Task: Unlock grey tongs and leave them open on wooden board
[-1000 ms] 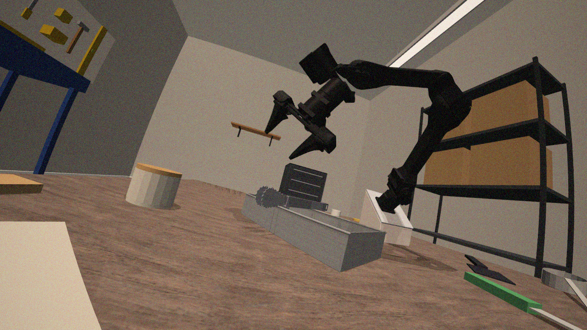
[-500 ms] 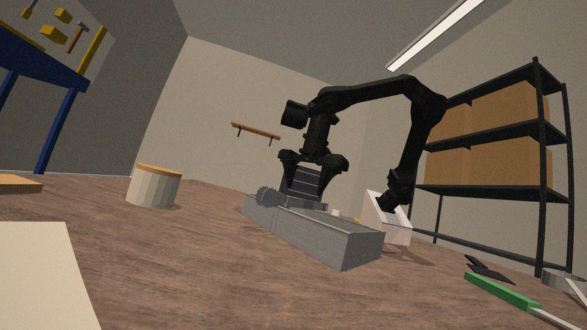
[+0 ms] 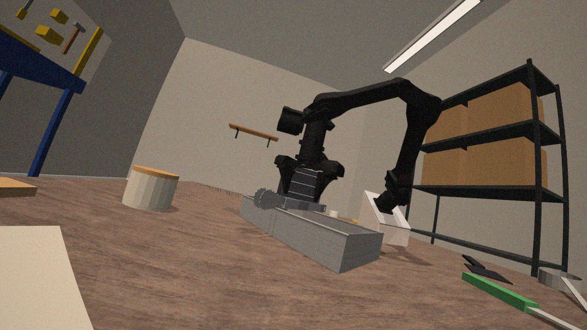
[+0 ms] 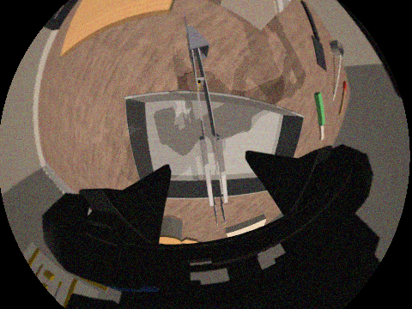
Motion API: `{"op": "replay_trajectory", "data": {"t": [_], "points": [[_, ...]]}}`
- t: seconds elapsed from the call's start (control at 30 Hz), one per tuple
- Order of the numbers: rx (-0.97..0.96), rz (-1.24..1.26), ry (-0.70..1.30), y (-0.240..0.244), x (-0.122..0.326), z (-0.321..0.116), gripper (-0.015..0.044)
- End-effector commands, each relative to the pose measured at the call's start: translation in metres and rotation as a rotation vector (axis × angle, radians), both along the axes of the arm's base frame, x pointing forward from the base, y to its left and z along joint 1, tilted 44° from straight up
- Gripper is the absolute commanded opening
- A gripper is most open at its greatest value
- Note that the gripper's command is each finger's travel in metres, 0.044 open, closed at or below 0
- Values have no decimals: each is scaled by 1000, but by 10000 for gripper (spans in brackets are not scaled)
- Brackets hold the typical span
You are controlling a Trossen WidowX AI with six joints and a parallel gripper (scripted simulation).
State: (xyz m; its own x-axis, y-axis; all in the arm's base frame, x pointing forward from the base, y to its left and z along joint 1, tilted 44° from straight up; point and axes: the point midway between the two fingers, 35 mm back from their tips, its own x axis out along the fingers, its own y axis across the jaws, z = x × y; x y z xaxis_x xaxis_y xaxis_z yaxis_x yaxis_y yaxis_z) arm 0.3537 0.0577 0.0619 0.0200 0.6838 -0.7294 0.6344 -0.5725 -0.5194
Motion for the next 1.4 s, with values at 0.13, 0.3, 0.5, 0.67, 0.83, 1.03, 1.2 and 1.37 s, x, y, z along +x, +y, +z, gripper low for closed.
{"op": "replay_trajectory", "data": {"t": [0.13,0.3,0.5,0.67,0.83,1.03,1.2,1.37], "points": [[7,-2,6,9,0,-10,440],[7,-2,6,15,0,-16,440],[8,-2,6,22,0,-23,440],[8,-2,6,28,0,-28,440],[9,-2,6,34,0,-34,440],[11,-2,6,41,-1,-41,440],[4,1,1,40,0,-40,388],[4,1,1,40,0,-40,256]]}}
